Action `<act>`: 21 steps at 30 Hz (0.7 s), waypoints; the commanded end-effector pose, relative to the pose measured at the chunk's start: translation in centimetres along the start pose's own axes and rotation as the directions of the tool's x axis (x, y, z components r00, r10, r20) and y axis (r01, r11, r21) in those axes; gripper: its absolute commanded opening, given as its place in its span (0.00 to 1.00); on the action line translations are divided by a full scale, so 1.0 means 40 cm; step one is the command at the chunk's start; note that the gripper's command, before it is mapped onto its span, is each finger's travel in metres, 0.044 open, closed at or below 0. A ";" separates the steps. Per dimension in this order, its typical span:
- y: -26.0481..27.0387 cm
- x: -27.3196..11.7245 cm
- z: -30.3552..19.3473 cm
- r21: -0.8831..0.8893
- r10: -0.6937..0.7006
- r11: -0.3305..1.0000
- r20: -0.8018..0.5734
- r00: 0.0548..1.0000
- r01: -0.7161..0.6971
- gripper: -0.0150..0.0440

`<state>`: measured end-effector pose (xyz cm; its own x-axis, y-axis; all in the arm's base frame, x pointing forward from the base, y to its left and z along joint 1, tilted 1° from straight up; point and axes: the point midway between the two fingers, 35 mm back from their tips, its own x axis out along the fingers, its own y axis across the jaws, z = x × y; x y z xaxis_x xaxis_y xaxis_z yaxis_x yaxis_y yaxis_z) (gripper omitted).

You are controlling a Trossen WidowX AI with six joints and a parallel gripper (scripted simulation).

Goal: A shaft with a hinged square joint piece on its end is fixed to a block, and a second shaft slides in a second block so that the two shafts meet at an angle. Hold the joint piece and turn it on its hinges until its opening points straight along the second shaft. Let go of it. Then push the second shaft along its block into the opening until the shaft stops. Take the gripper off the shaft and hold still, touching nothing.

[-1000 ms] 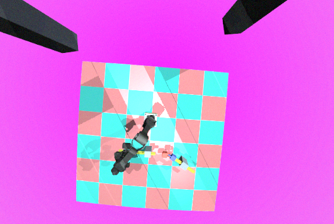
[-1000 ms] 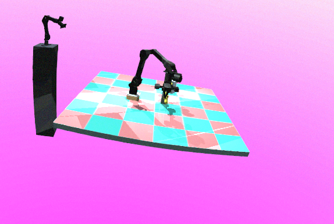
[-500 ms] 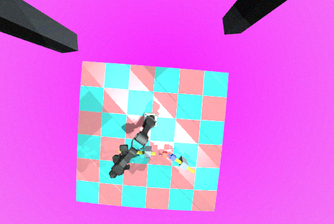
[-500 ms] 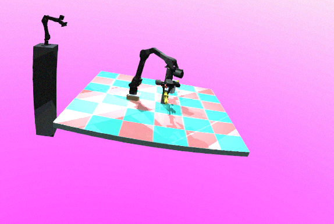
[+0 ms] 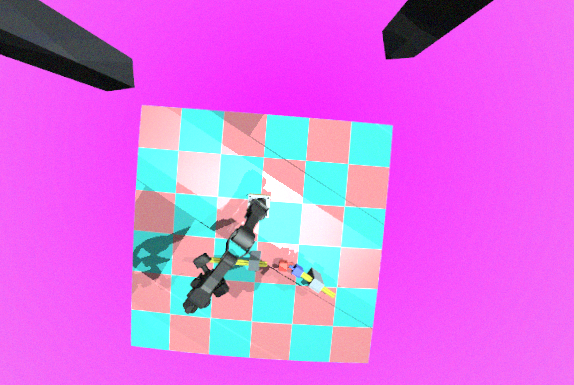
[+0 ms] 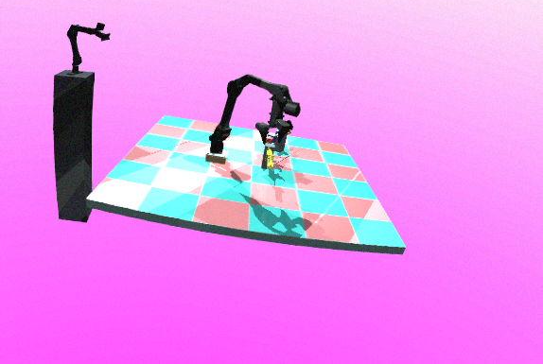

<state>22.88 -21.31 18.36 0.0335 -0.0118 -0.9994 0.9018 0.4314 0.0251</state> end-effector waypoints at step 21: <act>0.061 -0.063 -0.052 -0.228 0.075 0.970 -0.036 0.997 -0.081 1.00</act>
<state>23.50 -19.69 21.54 0.0756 0.0141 -0.9970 0.7386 0.6709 0.0655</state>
